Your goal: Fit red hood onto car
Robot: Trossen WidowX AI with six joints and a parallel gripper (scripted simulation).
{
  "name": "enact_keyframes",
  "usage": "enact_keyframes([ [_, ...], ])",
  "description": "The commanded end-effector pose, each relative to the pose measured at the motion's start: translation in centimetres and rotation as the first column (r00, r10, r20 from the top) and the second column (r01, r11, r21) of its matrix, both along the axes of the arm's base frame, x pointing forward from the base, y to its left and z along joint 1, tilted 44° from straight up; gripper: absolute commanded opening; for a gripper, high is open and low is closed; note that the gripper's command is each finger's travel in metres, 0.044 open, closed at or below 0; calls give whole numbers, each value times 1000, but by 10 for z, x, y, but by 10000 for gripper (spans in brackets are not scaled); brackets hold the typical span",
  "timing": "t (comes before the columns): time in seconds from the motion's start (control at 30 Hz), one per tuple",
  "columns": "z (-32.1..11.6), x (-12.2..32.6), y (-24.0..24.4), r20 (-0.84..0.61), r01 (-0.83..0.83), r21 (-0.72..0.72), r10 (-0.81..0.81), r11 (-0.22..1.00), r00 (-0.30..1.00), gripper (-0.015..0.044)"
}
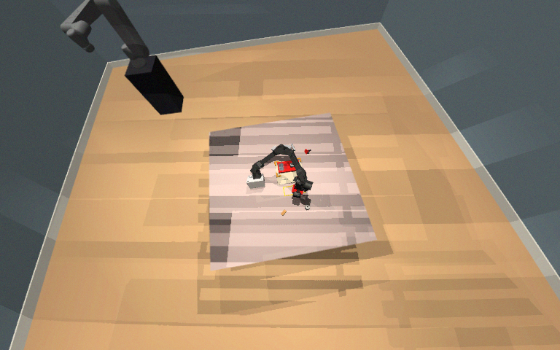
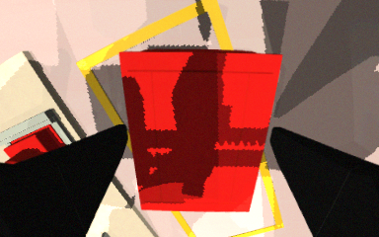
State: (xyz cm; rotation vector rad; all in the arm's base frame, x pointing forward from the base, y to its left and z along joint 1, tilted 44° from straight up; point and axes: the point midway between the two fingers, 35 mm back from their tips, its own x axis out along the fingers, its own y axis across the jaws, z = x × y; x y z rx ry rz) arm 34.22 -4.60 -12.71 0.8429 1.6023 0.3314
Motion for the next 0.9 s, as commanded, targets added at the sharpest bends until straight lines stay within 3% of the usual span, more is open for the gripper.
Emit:
enact_keyframes([
  [0.0, 0, 0, 0, 1, 0, 0, 0, 1000, 1000, 361],
  [0.33, 0, 0, 0, 1, 0, 0, 0, 1000, 1000, 295],
  [0.7, 9, 0, -9, 1, 1, 0, -1, 1000, 1000, 6],
  [0.87, 17, 0, -16, 1, 1, 0, -1, 1000, 1000, 0],
])
